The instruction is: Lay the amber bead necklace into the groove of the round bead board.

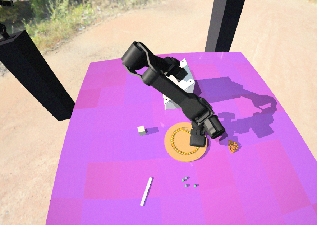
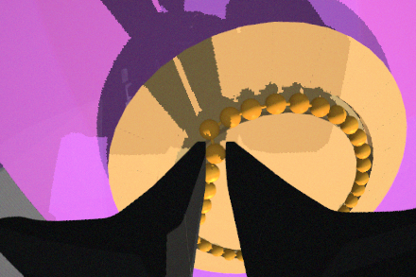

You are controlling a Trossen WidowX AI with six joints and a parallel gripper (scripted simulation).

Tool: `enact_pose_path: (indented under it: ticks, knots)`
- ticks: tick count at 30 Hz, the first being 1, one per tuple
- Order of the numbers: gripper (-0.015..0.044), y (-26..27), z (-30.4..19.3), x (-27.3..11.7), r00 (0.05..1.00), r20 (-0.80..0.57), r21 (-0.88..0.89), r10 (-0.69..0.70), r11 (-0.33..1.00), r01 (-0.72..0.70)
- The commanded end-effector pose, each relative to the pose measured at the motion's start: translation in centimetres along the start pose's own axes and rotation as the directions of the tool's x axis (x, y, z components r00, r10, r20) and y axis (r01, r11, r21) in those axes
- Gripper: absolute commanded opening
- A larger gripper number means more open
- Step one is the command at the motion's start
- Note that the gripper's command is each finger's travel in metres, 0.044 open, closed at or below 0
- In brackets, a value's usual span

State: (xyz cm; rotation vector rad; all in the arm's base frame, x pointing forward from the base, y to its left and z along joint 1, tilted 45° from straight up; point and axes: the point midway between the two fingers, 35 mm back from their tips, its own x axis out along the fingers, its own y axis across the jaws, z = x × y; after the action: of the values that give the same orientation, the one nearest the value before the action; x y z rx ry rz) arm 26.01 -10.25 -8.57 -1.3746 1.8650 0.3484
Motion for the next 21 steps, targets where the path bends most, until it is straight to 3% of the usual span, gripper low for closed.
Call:
enact_pose_path:
  ticks: [1,21]
  knots:
    - [0.0,0.0,0.0,0.0,1.0,0.0,0.001,0.0,1.0,0.0]
    - [0.0,1.2,0.3,-0.6,1.0,-0.006,-0.005,0.002,1.0,-0.002]
